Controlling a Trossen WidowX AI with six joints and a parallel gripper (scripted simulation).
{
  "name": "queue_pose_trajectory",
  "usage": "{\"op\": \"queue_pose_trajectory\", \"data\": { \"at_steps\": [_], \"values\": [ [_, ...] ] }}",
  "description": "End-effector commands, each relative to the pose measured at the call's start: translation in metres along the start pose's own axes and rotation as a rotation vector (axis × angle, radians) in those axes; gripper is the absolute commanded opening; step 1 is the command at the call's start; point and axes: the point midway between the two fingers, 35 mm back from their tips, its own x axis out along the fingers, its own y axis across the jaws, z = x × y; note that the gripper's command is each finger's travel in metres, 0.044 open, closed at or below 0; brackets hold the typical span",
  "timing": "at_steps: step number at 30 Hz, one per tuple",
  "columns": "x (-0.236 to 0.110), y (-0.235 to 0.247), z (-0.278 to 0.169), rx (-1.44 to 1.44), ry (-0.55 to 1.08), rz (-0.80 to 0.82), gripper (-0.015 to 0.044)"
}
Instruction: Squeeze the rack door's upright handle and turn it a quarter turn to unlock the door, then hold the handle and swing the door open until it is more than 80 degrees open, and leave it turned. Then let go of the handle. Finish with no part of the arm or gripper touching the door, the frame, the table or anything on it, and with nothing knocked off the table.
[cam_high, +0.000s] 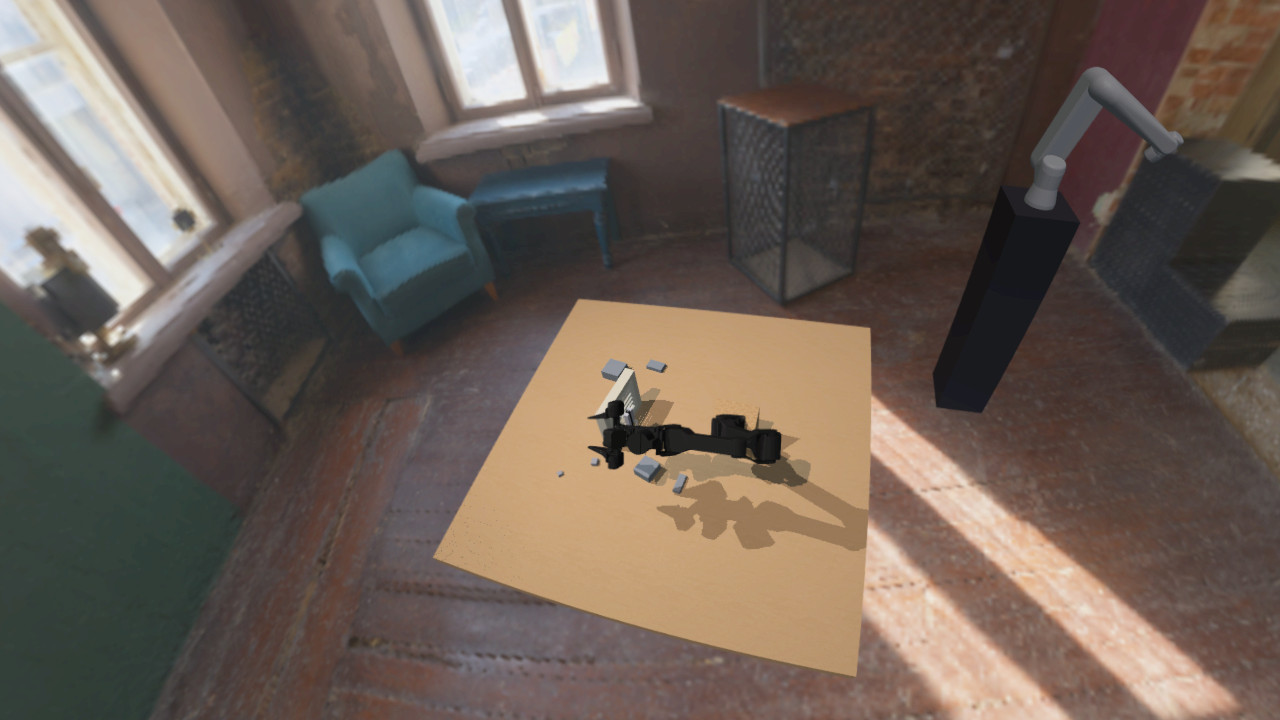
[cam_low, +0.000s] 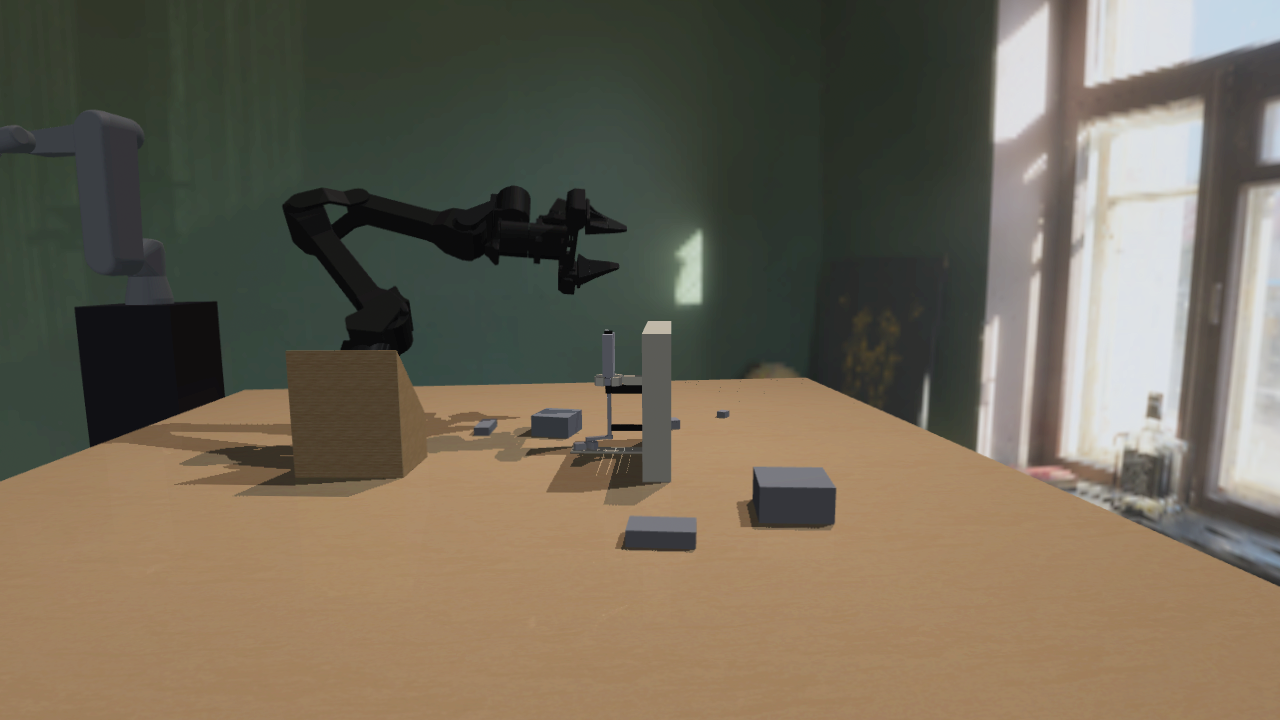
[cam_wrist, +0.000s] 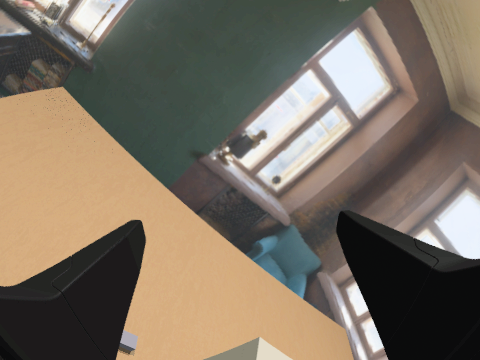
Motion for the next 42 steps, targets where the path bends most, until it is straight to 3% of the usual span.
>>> {"op": "queue_pose_trajectory", "data": {
  "at_steps": [1,5,22,42],
  "values": [
    [0.001,0.000,-0.001,-0.001,0.005,0.000,0.0374],
    [0.011,-0.007,-0.018,-0.016,0.106,-0.005,0.0284],
    [0.037,-0.035,-0.099,-0.008,0.609,0.063,0.0284],
    [0.020,-0.059,-0.169,0.238,1.107,0.198,0.0284]
  ]
}}
